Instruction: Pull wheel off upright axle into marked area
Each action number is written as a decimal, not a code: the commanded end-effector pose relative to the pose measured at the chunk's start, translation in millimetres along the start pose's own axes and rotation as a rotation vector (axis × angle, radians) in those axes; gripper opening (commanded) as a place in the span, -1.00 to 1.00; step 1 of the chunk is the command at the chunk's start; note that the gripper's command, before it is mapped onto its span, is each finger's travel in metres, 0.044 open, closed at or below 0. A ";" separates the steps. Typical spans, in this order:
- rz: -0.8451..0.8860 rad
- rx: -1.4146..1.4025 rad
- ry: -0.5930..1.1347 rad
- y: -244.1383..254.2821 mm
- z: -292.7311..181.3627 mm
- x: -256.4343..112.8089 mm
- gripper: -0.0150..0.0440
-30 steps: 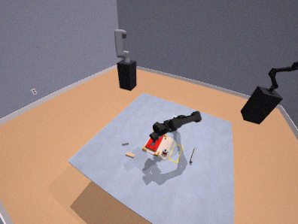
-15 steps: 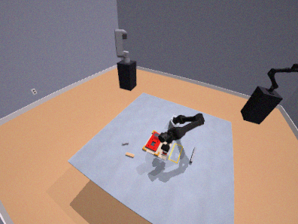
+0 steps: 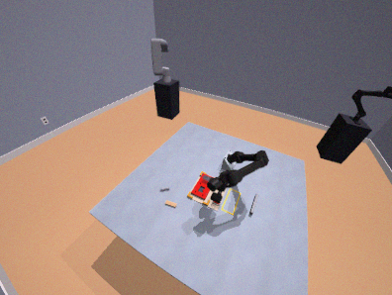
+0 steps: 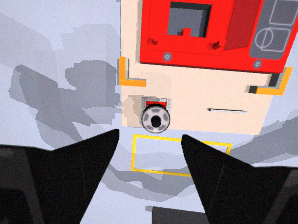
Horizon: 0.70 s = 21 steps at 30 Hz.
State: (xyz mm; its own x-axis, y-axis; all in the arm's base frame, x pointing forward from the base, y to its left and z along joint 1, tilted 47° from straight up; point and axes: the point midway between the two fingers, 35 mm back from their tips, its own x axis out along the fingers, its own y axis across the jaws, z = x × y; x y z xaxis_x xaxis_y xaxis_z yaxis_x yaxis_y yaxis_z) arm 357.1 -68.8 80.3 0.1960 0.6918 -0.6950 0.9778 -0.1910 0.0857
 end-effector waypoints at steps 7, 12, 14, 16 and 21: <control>-0.011 0.012 0.012 -6.6 -0.1 55.6 0.53; -0.011 0.012 0.012 -6.8 -0.1 56.4 0.53; -0.014 0.001 0.008 -5.4 -1.3 53.0 0.35; -0.014 0.001 0.008 -5.4 -1.3 53.0 0.17; -0.014 0.001 0.008 -5.4 -1.3 53.0 0.06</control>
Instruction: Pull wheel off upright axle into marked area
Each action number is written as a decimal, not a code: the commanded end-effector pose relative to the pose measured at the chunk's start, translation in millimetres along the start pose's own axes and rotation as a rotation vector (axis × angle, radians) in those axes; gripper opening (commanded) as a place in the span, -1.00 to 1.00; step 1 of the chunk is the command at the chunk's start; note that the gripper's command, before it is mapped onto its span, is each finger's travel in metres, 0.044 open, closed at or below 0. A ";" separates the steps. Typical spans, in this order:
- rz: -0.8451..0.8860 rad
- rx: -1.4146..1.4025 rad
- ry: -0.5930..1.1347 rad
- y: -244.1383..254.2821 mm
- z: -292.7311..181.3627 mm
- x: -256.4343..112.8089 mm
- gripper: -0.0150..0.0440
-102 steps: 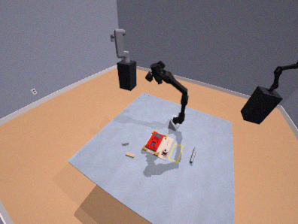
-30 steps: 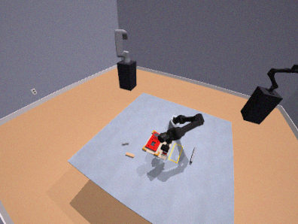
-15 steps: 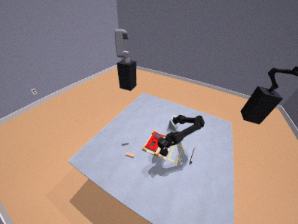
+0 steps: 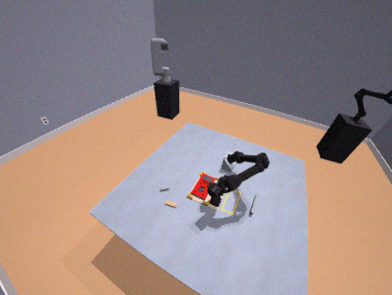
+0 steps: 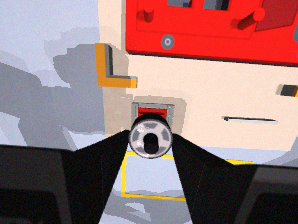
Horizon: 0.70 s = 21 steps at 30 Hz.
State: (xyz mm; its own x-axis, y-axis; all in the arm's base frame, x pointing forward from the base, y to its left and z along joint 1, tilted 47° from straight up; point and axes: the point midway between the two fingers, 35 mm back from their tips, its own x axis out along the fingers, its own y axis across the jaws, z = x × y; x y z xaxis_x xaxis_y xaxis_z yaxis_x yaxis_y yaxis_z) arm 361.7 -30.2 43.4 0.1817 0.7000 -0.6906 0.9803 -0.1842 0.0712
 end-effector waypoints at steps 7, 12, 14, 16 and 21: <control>0.001 -0.004 0.000 0.7 -0.4 -0.8 -0.37; 0.001 -0.004 0.000 0.7 -0.3 -2.3 -0.49; 0.001 -0.003 0.000 0.8 -0.3 -3.0 -0.49; 0.002 -0.003 0.000 0.8 -0.3 -3.6 -0.49; 0.002 -0.003 0.000 0.8 -0.2 -5.3 -0.49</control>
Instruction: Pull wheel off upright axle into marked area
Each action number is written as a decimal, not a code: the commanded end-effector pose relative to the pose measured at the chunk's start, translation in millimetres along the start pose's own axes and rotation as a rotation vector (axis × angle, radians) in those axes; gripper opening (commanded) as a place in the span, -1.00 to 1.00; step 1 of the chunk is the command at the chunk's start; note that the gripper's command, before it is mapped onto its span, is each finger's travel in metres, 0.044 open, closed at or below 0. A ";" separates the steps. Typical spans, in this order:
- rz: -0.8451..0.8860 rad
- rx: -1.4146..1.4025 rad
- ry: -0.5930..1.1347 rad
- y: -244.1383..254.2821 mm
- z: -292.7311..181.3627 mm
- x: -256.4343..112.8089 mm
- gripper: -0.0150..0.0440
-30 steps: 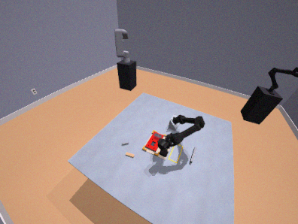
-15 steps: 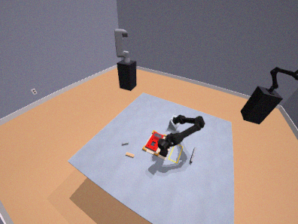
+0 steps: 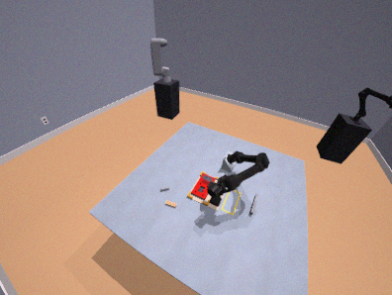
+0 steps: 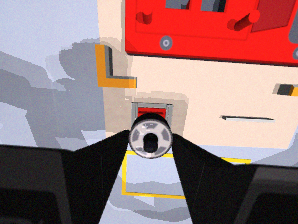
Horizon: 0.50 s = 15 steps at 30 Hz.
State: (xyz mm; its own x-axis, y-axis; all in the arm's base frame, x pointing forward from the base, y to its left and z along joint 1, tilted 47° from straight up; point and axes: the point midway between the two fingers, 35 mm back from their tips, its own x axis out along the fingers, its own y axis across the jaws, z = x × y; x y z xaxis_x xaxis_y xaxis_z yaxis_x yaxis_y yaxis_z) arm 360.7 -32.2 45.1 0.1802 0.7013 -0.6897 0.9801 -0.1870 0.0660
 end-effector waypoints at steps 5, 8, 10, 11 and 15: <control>0.003 -0.008 -0.001 1.3 -0.4 -4.1 -0.49; 0.003 -0.008 -0.001 1.3 -0.4 -5.1 -0.49; 0.003 -0.007 -0.001 1.3 -0.3 -5.8 -0.49; 0.003 -0.007 -0.001 1.3 -0.3 -6.1 -0.49; 0.004 -0.007 -0.001 1.3 -0.3 -7.4 -0.49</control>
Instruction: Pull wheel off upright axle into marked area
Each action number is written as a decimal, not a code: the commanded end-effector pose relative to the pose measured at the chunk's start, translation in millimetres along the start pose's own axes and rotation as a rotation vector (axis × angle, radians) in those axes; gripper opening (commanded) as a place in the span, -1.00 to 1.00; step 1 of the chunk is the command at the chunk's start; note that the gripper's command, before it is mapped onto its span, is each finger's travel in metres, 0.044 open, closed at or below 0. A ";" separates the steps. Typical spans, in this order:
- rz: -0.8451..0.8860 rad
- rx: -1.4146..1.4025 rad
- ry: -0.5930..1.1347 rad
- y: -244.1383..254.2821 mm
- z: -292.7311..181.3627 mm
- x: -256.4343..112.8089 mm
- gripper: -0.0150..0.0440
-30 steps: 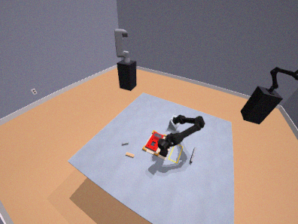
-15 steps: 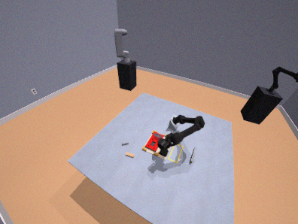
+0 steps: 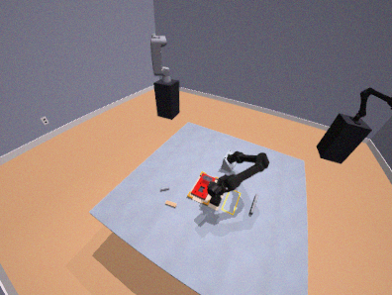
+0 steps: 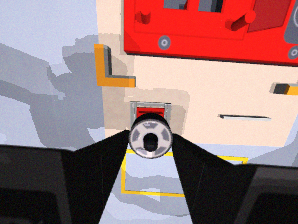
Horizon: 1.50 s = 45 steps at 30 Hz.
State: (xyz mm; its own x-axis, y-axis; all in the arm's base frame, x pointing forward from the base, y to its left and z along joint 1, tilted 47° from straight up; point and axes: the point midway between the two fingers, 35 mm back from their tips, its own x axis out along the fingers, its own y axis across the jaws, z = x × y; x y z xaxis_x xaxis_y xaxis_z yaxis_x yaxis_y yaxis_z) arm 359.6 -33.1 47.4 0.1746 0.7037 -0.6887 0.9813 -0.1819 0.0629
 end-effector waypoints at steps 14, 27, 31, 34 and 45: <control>0.010 -0.004 -0.003 2.1 0.8 -9.6 -0.49; 0.010 -0.003 -0.003 2.0 0.9 -13.9 -0.49; 0.010 -0.002 -0.003 1.9 1.0 -15.2 -0.49; 0.010 -0.002 -0.002 1.9 1.0 -16.2 -0.49; 0.010 -0.001 -0.002 1.7 1.0 -19.8 -0.49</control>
State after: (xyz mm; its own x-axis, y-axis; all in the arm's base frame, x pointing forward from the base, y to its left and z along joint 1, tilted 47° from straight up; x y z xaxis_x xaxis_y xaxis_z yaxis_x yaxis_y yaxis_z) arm 356.8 -43.8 56.8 0.1755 0.7062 -0.6859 0.9806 -0.1875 0.0579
